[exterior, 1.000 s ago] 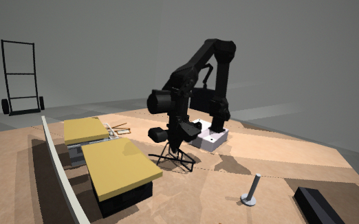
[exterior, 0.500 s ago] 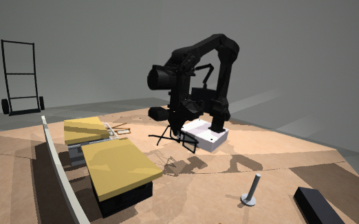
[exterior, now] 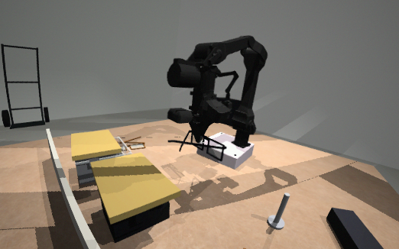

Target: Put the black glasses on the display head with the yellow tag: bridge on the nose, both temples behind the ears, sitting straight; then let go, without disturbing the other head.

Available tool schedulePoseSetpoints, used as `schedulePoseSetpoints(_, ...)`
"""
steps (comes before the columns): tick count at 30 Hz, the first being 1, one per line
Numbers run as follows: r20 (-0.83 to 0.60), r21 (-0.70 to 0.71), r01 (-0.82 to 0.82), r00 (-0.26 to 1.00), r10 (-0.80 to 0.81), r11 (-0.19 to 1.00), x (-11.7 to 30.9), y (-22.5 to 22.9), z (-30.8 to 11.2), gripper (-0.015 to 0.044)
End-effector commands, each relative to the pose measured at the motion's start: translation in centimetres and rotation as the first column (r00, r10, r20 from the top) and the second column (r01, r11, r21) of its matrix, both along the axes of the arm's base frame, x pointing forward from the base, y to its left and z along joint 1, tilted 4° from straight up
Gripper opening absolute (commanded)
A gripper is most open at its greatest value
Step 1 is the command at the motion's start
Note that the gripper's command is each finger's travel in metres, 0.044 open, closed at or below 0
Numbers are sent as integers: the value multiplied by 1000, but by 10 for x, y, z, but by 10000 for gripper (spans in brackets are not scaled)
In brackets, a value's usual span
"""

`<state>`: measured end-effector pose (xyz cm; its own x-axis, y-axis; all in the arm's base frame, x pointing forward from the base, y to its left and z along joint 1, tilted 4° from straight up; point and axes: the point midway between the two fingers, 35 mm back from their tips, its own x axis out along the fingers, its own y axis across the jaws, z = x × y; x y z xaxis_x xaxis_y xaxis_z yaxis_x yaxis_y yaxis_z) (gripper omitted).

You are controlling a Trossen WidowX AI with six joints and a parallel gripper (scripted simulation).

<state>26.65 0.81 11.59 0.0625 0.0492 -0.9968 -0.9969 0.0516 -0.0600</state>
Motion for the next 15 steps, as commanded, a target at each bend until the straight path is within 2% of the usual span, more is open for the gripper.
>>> schedulePoseSetpoints(1, 10, -6, -79, 997, 79, 997, 6, 16, 4, 0)
schedulePoseSetpoints(15, 20, -27, -379, 925, 380, 925, 12, 85, 9, 0)
